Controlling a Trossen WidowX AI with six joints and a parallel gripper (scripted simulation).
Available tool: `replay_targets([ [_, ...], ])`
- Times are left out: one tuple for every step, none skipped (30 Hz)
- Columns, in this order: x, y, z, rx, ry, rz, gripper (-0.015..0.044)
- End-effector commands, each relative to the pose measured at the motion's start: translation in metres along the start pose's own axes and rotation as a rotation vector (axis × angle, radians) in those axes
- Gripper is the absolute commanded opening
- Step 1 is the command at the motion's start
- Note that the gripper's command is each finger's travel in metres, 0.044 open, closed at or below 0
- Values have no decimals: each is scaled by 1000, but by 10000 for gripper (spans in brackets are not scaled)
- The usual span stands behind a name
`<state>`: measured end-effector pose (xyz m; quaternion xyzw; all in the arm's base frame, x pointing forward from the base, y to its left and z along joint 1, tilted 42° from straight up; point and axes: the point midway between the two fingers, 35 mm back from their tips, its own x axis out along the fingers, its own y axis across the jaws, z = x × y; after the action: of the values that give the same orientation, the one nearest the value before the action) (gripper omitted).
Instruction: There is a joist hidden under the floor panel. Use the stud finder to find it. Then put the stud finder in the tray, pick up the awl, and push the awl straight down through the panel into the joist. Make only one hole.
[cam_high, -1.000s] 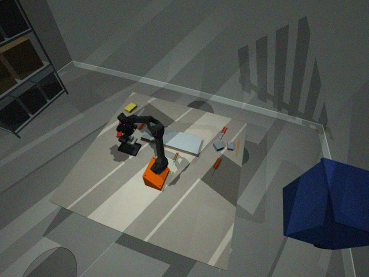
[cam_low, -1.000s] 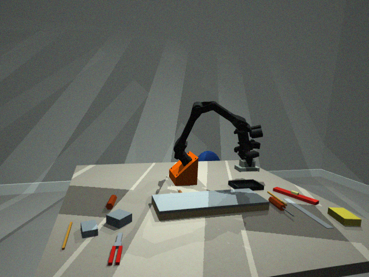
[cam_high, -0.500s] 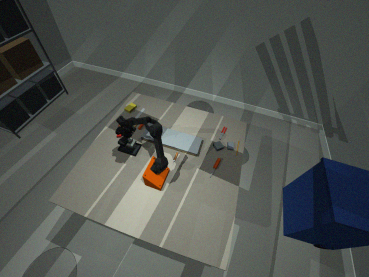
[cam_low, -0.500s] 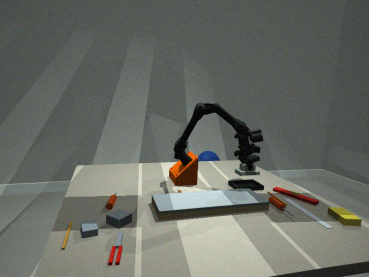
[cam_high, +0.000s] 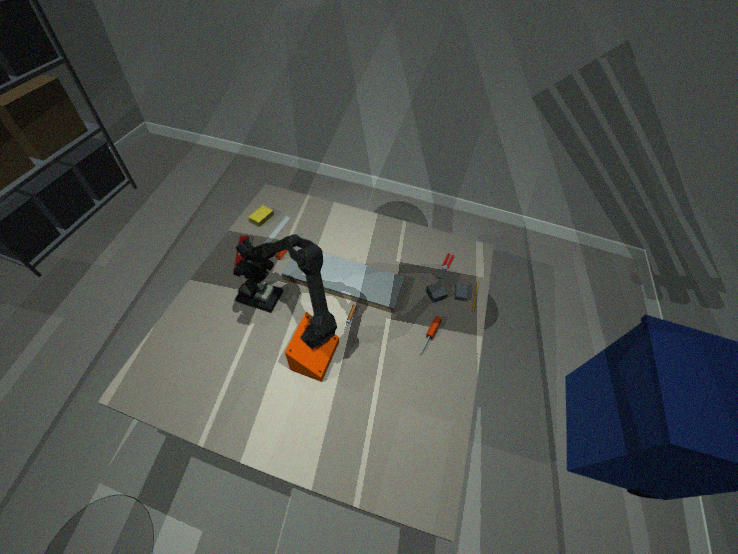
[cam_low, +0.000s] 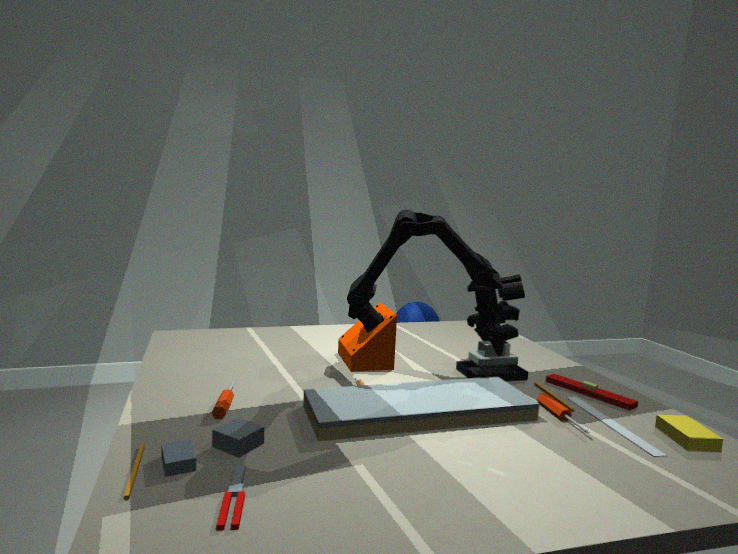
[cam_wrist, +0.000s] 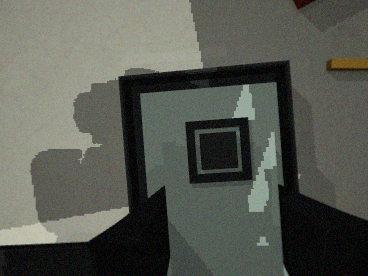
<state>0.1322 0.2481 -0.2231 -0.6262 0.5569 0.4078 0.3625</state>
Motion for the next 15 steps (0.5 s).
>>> replay_targets([
  [12, 0, -5, -5, 1, -4, 0],
  [15, 0, -6, -5, 1, -4, 0],
  [17, 0, -6, -5, 1, -4, 0],
  [18, 0, -7, -5, 1, -4, 0],
  [18, 0, -7, -5, 1, -4, 0],
  [19, 0, -7, -5, 1, -4, 0],
  [19, 0, -7, -5, 1, -4, 0],
  [20, 0, -8, -5, 1, -4, 0],
  [21, 0, -8, -5, 1, -5, 0],
  [23, 0, -8, -5, 1, -5, 0],
  [24, 0, -9, -5, 1, -5, 0],
  [26, 0, -9, -5, 1, -5, 0],
  [27, 0, -10, -5, 1, -5, 0],
  [28, 0, -10, -5, 2, -5, 0],
  [30, 0, -11, -5, 2, -5, 0],
])
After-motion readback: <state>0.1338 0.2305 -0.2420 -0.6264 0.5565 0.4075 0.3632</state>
